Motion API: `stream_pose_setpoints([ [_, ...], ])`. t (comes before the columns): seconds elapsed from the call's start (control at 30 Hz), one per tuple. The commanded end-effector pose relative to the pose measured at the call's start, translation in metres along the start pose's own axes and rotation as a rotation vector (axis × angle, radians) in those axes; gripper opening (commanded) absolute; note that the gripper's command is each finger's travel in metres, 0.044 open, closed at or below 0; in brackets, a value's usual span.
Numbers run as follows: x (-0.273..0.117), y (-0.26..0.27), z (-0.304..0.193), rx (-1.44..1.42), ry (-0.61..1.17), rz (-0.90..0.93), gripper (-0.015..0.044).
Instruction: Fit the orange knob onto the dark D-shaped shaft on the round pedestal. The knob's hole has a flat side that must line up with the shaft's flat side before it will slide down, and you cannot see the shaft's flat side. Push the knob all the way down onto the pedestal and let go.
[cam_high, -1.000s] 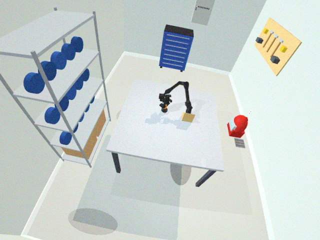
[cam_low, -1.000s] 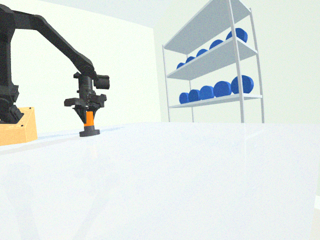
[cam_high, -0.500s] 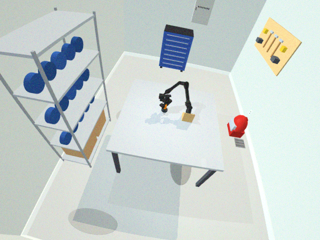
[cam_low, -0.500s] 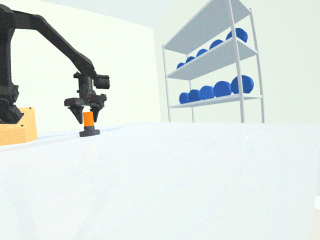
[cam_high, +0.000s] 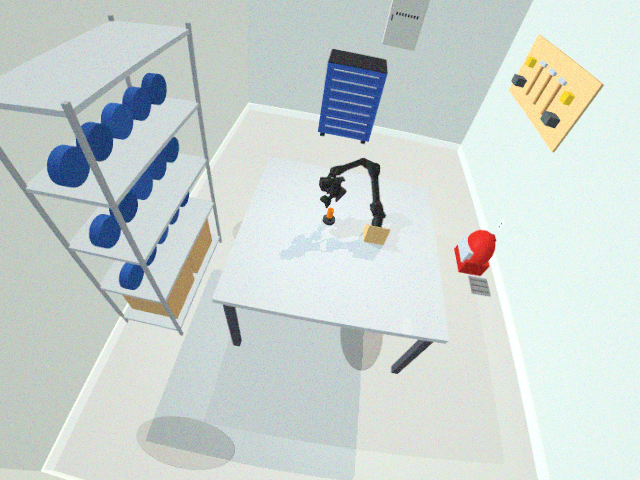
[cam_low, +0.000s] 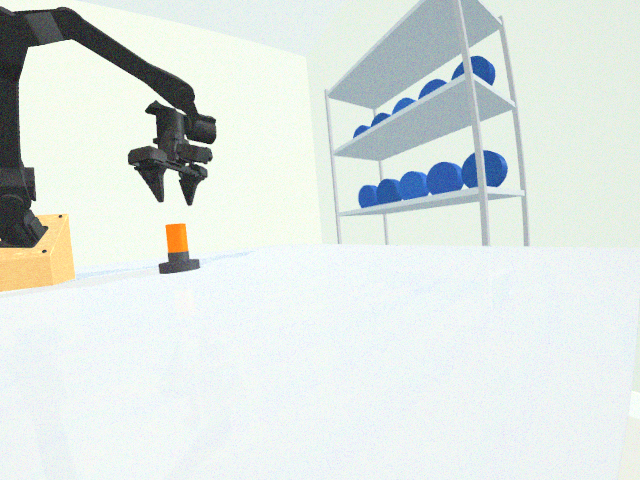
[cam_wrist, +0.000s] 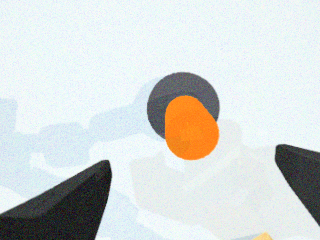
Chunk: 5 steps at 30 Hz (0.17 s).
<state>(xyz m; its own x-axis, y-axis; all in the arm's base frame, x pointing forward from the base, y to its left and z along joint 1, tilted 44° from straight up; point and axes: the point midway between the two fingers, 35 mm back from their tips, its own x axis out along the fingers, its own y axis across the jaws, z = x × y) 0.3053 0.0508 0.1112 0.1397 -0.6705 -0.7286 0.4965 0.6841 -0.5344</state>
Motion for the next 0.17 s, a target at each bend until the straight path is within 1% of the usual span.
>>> stream_pose_setpoints([
  [0.0,-0.0022,-0.0016,-0.0007,0.004,0.015,-0.012,0.0440],
  [0.13,-0.0022,-0.0016,-0.0007,0.004,0.015,-0.012,0.0440],
])
